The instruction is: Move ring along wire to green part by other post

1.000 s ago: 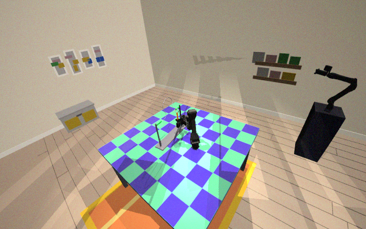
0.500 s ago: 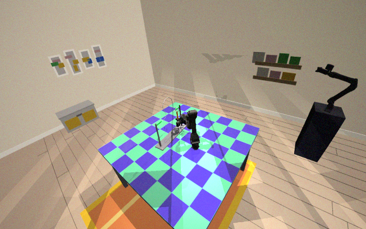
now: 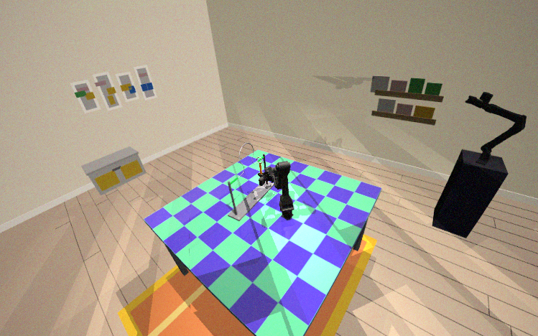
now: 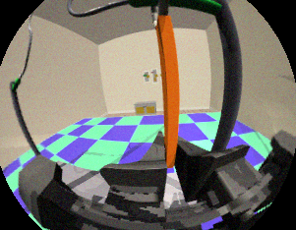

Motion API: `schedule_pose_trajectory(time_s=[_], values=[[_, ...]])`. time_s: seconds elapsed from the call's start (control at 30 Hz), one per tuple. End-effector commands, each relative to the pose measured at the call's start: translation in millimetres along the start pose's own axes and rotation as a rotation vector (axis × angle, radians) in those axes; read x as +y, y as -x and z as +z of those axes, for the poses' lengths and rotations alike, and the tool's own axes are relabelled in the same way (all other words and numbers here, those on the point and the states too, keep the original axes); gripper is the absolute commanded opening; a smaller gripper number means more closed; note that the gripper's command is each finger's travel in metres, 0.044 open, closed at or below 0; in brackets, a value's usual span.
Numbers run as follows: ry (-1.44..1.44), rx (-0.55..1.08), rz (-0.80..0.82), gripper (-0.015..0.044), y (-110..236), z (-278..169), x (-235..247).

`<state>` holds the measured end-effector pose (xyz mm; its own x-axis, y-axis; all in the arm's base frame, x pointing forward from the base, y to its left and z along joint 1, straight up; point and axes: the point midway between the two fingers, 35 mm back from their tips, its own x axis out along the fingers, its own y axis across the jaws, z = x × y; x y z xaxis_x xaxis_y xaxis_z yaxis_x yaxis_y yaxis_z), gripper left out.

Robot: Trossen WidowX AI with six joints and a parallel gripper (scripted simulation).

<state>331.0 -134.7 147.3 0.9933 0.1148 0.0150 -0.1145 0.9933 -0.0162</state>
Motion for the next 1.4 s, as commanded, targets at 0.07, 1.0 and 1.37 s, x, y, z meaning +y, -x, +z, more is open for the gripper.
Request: schedule_pose_trajectory(time_s=[0.07, 1.0, 1.37], values=[[-0.003, 0.000, -0.004, -0.0150, -0.2, 0.4, -0.7], [-0.009, 0.001, -0.005, -0.0150, -0.4, 0.5, 24.3], [-0.036, 0.001, -0.005, -0.0150, -0.5, 0.6, 38.7]])
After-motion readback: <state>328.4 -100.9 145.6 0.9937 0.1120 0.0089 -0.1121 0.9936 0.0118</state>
